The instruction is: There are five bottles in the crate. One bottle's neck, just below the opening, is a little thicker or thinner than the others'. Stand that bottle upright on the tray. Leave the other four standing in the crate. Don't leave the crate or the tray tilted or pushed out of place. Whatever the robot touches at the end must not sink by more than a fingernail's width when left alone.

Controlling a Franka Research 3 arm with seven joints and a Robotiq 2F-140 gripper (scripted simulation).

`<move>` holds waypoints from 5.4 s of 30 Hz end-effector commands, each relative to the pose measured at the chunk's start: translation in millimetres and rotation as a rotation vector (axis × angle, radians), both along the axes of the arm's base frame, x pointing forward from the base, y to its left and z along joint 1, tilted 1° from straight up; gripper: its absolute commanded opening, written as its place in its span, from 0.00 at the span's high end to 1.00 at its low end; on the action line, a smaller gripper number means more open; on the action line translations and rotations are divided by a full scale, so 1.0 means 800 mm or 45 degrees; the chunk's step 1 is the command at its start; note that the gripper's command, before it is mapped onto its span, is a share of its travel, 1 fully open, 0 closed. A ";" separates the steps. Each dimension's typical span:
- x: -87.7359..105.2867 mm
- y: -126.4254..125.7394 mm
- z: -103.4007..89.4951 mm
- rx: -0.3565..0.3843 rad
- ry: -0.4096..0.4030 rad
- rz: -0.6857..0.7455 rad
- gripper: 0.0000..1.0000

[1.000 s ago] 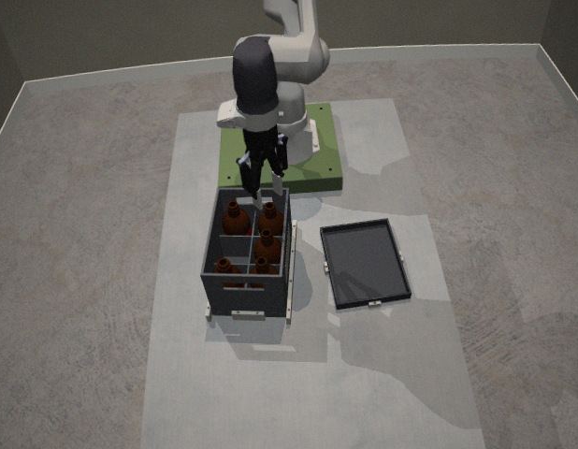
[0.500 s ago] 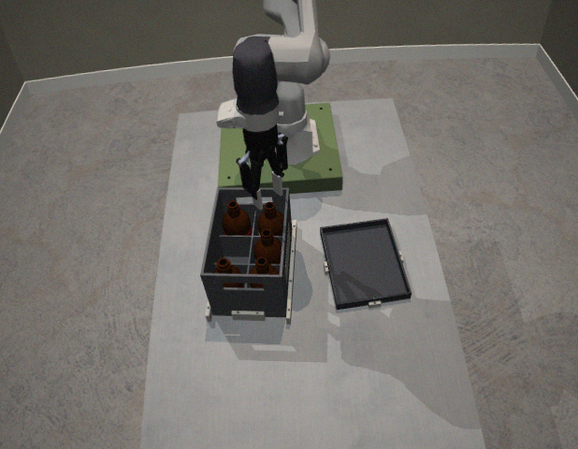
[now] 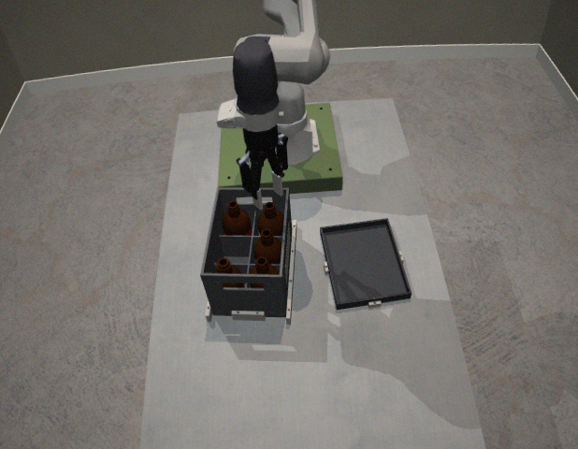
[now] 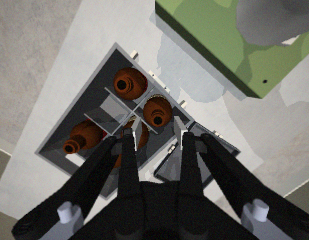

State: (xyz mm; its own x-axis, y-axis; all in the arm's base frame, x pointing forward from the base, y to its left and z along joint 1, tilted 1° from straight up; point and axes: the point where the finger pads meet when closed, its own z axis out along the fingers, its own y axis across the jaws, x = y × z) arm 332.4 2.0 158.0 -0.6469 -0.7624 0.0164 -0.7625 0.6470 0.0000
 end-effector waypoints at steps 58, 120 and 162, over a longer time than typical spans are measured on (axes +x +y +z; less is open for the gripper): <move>0.000 0.003 -0.004 0.001 0.000 -0.006 0.56; -0.001 0.002 -0.054 0.001 0.000 -0.006 0.56; -0.001 0.002 -0.054 0.001 0.000 -0.006 0.90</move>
State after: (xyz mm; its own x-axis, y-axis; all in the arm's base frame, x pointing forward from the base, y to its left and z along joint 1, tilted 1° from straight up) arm 332.3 2.5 115.8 -0.6473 -0.7621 0.0153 -0.7622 0.6474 -0.0005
